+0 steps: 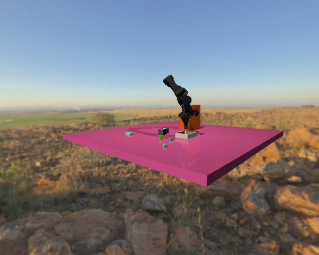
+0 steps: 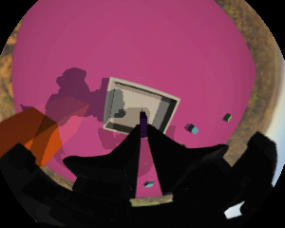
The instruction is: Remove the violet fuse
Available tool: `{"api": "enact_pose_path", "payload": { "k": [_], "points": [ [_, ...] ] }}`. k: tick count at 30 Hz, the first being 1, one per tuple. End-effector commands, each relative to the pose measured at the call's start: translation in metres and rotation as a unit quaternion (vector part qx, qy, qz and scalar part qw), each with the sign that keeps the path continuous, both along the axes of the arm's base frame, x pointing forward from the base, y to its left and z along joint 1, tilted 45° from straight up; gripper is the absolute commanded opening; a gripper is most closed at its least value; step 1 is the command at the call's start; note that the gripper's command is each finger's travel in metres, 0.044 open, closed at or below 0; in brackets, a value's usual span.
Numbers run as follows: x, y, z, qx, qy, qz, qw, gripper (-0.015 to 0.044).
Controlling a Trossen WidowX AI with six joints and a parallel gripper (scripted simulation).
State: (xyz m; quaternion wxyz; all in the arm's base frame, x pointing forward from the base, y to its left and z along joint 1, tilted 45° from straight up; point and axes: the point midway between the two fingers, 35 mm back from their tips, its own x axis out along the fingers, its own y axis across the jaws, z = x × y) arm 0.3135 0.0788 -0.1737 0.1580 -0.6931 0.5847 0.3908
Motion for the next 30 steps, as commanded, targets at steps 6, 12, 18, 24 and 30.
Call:
{"api": "enact_pose_path", "payload": {
  "k": [6, 12, 18, 24, 30],
  "points": [
    [-0.003, -0.012, -0.011, -0.006, 0.005, 0.003, 1.0, 0.0],
    [-0.001, -0.01, -0.01, -0.002, 0.001, 0.0, 1.0, 0.0053],
    [-0.001, -0.01, -0.01, -0.002, 0.001, 0.0, 1.0, 0.021],
    [-0.001, -0.002, -0.001, -0.002, 0.002, 0.001, 1.0, 0.033],
    [-0.003, 0.016, 0.017, -0.005, 0.005, 0.003, 1.0, 0.033]
  ]
}}
